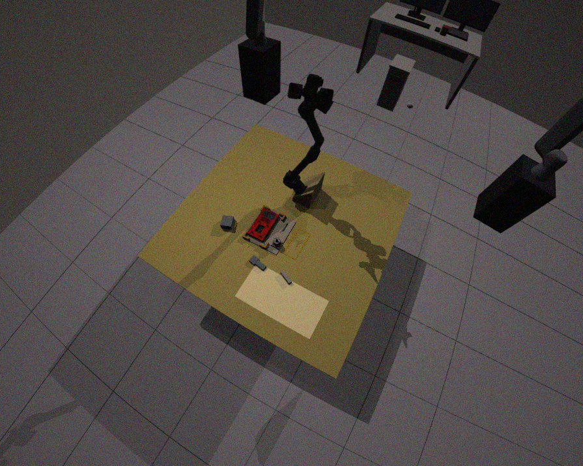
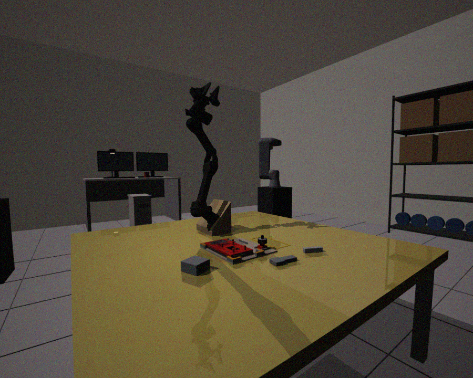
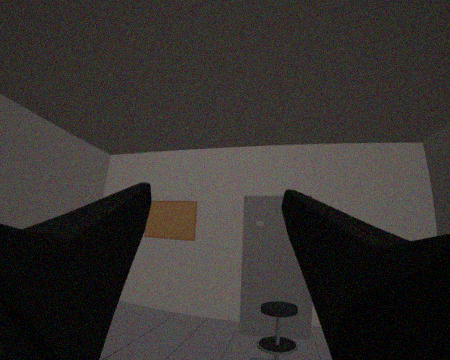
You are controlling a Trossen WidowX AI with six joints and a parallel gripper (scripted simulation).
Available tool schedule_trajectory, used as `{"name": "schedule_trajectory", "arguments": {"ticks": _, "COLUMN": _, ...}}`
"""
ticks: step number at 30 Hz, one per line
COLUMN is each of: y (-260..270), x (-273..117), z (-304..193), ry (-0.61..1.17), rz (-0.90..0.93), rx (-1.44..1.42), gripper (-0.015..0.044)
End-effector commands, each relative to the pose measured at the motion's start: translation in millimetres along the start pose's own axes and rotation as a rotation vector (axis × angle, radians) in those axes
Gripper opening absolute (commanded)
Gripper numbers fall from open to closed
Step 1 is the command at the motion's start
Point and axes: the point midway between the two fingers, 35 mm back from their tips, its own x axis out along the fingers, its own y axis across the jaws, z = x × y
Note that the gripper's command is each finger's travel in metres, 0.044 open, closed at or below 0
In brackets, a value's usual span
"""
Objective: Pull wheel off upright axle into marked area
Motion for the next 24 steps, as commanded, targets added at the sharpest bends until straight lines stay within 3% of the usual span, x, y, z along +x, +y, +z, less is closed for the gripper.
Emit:
{"name": "schedule_trajectory", "arguments": {"ticks": 1, "y": -48.0, "x": -22.1, "z": 29.3, "ry": -0.113, "rz": -0.02, "rx": 0.15, "gripper": 0.03}}
{"name": "schedule_trajectory", "arguments": {"ticks": 13, "y": -193.0, "x": -106.7, "z": 83.0, "ry": -0.447, "rz": -0.073, "rx": 0.577, "gripper": 0.03}}
{"name": "schedule_trajectory", "arguments": {"ticks": 24, "y": -327.3, "x": -168.6, "z": 66.8, "ry": -0.692, "rz": -0.164, "rx": 0.954, "gripper": 0.03}}
